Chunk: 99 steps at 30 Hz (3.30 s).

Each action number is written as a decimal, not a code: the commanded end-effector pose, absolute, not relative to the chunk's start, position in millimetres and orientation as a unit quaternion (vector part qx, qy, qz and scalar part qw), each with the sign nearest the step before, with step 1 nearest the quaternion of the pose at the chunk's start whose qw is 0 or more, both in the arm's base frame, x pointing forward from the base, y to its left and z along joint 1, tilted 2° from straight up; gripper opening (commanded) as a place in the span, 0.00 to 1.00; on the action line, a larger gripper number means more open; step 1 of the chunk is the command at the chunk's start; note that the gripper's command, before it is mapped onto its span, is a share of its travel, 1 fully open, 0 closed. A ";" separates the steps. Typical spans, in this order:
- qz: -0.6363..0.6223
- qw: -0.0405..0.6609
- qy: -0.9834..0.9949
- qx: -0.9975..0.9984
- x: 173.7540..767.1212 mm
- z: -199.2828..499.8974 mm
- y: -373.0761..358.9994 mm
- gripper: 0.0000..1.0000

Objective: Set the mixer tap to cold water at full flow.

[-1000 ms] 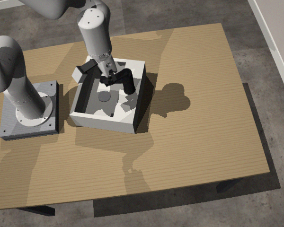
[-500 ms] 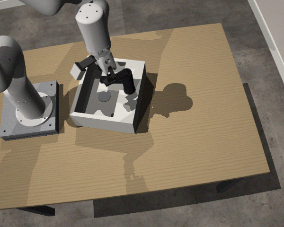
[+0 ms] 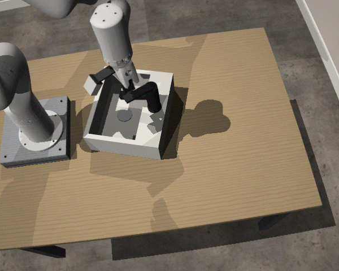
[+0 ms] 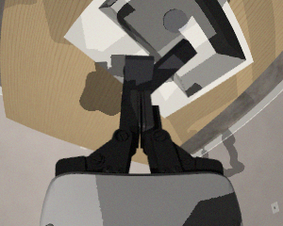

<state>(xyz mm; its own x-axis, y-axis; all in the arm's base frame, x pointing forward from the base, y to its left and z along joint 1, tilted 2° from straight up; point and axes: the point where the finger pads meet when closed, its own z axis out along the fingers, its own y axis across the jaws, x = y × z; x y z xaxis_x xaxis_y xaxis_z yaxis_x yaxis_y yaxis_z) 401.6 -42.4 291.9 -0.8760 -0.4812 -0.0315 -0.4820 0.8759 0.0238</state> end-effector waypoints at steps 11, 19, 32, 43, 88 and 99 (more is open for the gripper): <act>0.015 0.013 0.968 -0.249 402.3 292.6 -42.5 0.00; 0.015 0.013 0.968 -0.249 402.3 292.6 -42.5 0.00; 0.014 0.014 0.955 -0.294 402.2 293.3 -42.5 0.00; 0.012 0.016 0.887 -0.460 402.2 295.7 -42.5 0.00; -0.023 -0.015 0.038 -0.999 401.2 313.3 -42.4 0.00; -0.016 0.002 -0.203 -0.979 401.2 313.9 -42.4 0.00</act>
<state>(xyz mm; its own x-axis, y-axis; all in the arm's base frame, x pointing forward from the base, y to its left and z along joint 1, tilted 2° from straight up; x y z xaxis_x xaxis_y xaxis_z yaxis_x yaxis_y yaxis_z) 400.5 -42.2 313.1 0.9822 0.1846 0.0339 0.1819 -0.9808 0.0708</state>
